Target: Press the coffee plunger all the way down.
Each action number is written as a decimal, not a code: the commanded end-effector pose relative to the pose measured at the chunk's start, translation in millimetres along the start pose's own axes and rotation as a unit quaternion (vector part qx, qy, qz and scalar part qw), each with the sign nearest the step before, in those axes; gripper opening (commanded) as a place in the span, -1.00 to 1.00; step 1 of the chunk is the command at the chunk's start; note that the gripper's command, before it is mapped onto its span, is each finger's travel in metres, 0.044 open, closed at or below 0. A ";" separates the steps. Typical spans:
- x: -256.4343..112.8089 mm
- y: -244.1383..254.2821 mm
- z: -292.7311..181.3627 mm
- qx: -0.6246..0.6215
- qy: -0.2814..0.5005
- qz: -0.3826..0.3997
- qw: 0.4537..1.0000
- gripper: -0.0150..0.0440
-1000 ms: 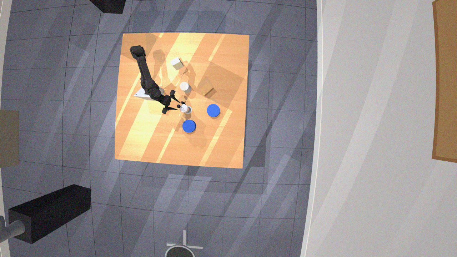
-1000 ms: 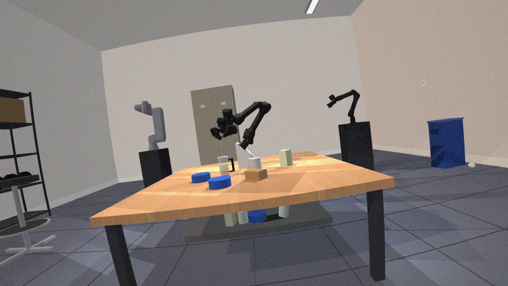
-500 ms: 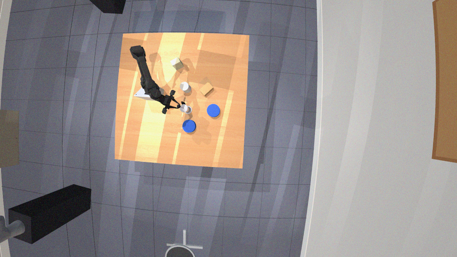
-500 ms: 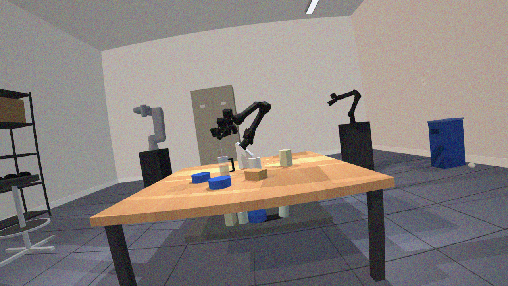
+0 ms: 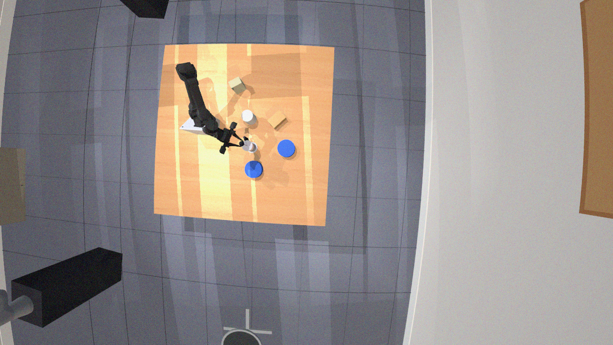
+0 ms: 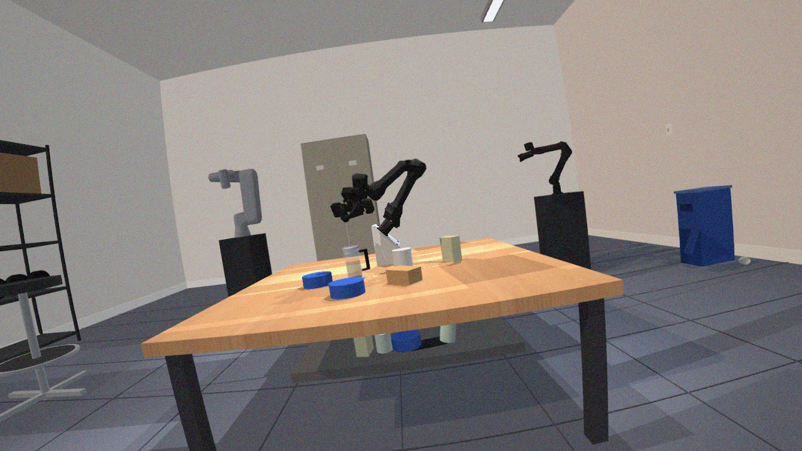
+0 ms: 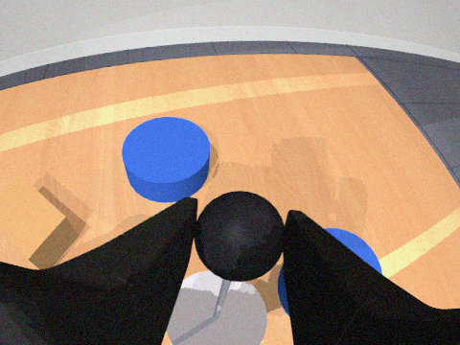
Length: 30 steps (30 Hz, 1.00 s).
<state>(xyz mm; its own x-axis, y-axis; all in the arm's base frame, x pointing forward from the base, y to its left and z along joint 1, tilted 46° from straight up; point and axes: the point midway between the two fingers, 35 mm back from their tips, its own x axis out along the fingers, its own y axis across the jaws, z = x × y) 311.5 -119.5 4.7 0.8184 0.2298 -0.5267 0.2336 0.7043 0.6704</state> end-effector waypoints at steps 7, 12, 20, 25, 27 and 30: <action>12.7 -2.8 -25.0 0.008 0.017 -0.004 1.000 -0.10; 18.1 -3.2 -31.5 0.008 0.017 -0.005 1.000 -0.10; 26.4 -3.4 -42.0 0.008 0.017 -0.005 1.000 -0.10; 31.7 -3.4 -48.6 0.008 0.017 -0.004 1.000 -0.10; 33.7 -3.3 -51.2 0.008 0.017 -0.004 1.000 -0.10; 36.8 -3.2 -55.0 0.009 0.017 -0.004 1.000 -0.10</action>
<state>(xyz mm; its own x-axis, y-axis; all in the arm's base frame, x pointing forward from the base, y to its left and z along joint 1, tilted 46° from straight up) 322.7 -95.2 -29.2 0.8336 0.2044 -0.5132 0.2310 0.7149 0.6600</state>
